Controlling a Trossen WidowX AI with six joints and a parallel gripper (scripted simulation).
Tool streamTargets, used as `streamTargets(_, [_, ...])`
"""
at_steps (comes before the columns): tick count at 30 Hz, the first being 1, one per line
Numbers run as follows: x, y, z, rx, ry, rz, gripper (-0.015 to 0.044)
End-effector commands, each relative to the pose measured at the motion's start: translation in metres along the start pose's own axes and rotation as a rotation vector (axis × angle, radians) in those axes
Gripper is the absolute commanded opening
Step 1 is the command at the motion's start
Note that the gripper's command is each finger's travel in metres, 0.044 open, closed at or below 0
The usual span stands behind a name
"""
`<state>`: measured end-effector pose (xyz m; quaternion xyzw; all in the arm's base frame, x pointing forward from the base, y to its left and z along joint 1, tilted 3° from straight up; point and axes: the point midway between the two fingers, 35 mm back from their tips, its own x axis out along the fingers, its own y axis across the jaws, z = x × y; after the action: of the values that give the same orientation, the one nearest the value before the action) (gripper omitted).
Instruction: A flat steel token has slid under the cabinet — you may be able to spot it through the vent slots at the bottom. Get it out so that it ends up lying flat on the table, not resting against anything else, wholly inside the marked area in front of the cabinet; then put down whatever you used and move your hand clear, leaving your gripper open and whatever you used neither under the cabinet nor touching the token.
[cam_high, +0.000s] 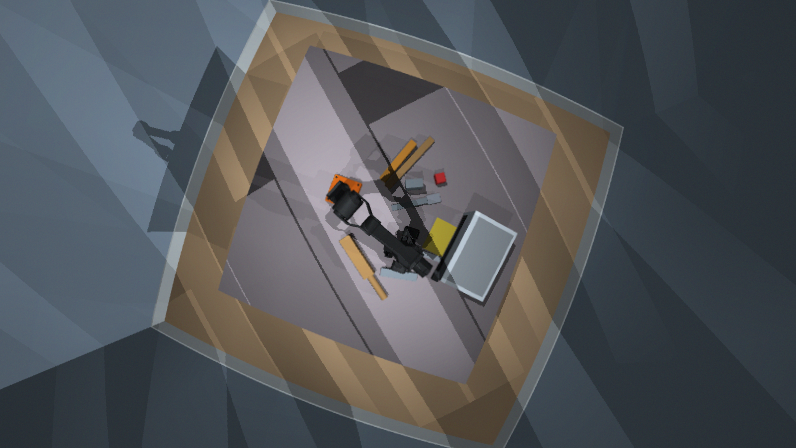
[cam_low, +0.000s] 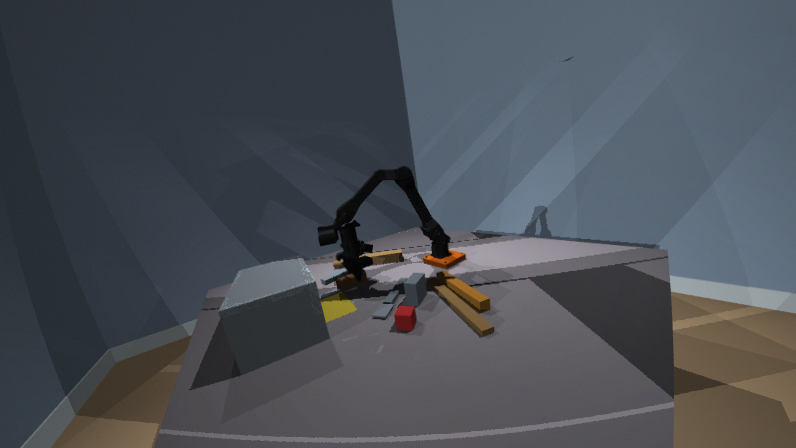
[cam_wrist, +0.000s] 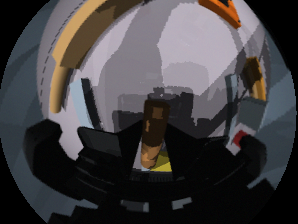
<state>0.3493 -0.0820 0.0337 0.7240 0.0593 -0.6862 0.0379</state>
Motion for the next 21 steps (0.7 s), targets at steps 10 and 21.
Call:
streamTargets(10, [-0.001,0.001,-0.015,0.003,0.003,0.002,0.0])
streamTargets(21, [-0.001,0.001,-0.026,0.003,0.004,0.002,0.0])
